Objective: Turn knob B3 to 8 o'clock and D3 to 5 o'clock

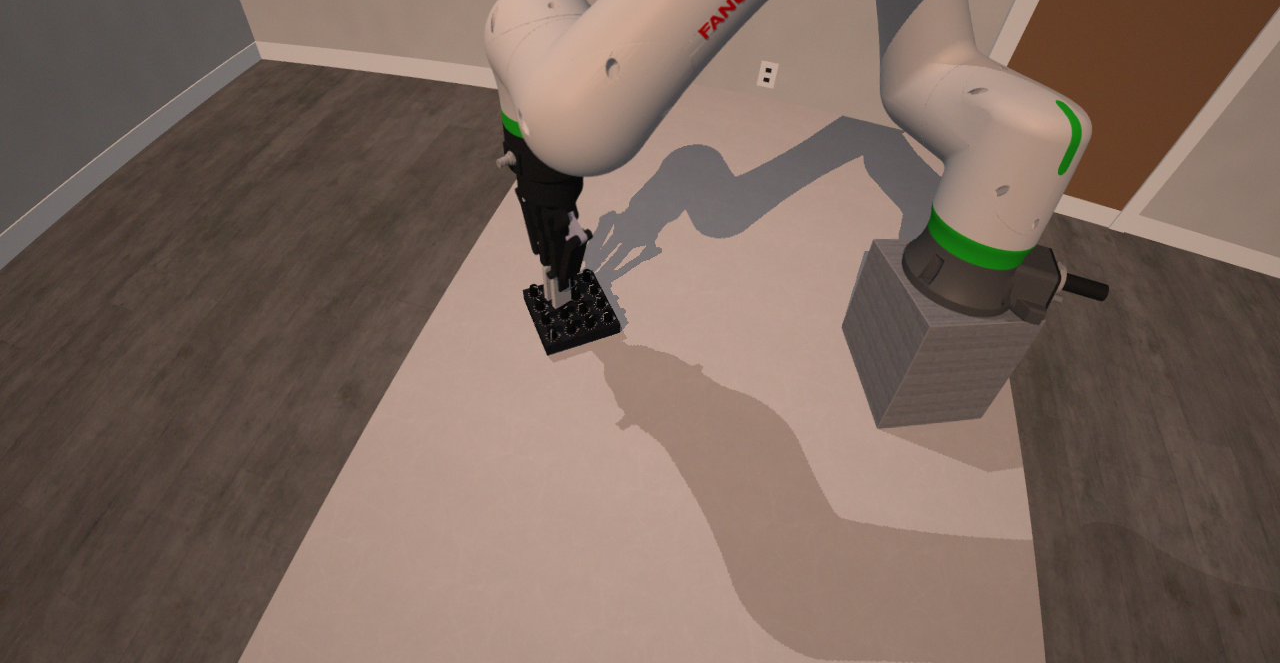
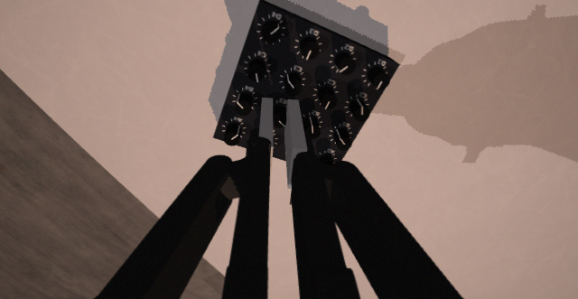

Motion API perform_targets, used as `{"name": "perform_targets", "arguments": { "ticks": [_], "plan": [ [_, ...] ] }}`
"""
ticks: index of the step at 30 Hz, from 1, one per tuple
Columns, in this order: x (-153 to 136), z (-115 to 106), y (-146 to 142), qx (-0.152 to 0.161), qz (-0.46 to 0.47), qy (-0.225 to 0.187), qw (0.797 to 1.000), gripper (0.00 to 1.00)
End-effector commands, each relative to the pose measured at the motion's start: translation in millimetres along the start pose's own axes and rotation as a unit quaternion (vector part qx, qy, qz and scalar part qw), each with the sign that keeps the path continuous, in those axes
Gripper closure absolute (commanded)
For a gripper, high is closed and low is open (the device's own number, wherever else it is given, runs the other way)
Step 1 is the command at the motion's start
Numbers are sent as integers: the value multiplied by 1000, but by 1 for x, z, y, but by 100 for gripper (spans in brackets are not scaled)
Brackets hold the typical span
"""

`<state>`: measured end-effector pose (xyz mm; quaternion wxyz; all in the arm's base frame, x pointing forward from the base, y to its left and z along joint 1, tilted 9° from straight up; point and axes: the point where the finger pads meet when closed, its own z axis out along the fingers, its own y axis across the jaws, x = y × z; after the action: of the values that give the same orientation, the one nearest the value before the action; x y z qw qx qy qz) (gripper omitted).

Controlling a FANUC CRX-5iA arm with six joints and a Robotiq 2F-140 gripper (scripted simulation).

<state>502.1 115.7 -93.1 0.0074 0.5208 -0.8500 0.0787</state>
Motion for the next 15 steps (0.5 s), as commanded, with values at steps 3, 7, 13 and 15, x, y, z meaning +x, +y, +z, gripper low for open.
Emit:
{"name": "perform_targets", "arguments": {
  "ticks": [3, 7, 13, 15],
  "plan": [
    [0, 0, 0, 0, -2, 0, 1000, 95],
    [0, 0, 0, 0, -9, 0, 1000, 95],
    [0, 0, 0, 0, -26, 0, 1000, 95],
    [0, 0, 0, 0, -37, 0, 999, 95]
  ]
}}
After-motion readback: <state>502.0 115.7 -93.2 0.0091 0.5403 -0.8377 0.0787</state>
